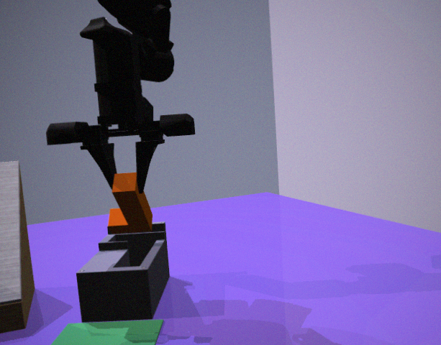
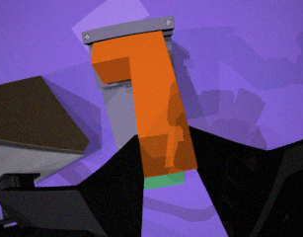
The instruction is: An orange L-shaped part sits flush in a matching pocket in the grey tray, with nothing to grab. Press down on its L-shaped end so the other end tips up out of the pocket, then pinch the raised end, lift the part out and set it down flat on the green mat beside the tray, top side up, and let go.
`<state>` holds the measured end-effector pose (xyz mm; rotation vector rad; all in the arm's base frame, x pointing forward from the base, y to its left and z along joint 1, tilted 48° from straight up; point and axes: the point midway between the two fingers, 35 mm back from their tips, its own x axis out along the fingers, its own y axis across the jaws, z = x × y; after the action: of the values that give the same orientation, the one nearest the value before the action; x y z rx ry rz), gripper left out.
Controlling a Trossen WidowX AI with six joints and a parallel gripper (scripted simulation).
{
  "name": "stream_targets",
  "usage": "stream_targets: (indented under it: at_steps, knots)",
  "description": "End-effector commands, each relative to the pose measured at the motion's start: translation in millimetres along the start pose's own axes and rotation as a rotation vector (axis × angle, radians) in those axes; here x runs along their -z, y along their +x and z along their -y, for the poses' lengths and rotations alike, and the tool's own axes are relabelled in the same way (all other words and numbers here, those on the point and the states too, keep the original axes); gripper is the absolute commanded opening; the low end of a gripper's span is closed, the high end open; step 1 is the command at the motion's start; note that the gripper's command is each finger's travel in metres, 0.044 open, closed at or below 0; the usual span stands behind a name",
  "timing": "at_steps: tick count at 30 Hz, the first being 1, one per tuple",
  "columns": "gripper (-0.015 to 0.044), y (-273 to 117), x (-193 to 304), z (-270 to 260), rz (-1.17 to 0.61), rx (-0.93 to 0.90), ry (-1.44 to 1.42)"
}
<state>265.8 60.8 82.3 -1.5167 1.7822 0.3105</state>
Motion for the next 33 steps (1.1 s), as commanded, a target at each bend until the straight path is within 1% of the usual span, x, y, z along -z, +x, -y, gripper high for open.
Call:
stream_targets:
  at_steps: [1, 9, 33]
  knots:
    - [0.0, -3.1, -1.0, 0.4, 0.004, -0.002, 0.007]
    - [0.0, -5.4, 8.7, -0.4, 0.004, -0.003, 0.006]
    - [0.0, -2.0, 102.2, -7.5, 0.014, 0.007, 0.001]
